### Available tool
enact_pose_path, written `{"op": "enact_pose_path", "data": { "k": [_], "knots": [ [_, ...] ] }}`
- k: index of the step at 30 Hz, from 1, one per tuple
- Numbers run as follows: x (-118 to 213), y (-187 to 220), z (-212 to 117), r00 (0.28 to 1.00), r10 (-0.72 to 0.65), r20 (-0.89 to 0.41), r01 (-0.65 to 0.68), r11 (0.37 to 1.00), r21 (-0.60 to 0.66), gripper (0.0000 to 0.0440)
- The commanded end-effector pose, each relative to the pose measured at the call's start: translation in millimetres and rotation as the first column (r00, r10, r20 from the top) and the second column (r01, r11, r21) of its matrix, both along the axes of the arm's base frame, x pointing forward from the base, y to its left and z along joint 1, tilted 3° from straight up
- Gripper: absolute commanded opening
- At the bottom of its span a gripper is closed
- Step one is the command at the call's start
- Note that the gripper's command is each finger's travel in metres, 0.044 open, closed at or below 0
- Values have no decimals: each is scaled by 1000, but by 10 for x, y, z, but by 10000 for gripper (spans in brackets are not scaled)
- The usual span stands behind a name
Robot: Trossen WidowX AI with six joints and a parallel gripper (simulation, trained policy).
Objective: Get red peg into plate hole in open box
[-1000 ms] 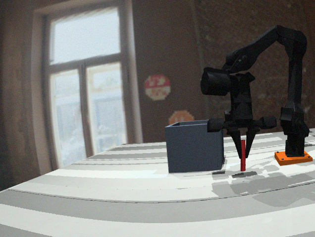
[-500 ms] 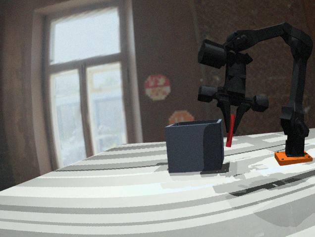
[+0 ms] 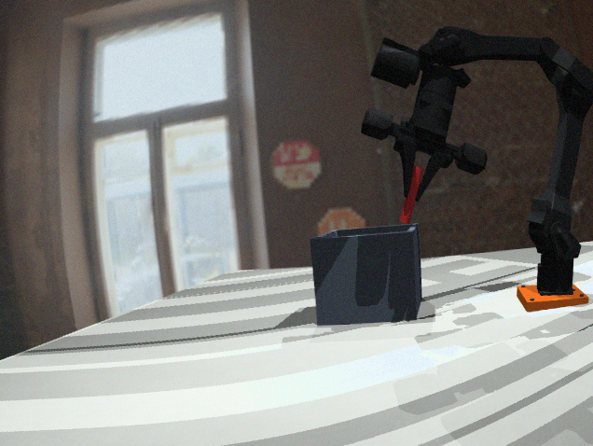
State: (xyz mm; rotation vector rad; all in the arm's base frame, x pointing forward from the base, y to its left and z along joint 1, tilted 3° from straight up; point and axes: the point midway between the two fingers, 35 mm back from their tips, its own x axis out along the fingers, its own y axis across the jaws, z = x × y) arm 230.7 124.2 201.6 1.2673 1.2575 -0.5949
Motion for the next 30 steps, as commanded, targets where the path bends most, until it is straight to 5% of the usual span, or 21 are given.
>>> {"op": "enact_pose_path", "data": {
  "k": [1, 30],
  "knots": [
    [81, -164, 99, 999, -20, 30, 21, 999, -36, 0],
    [523, -981, -98, 989, -124, -81, 111, 981, -157, 0]
  ]
}}
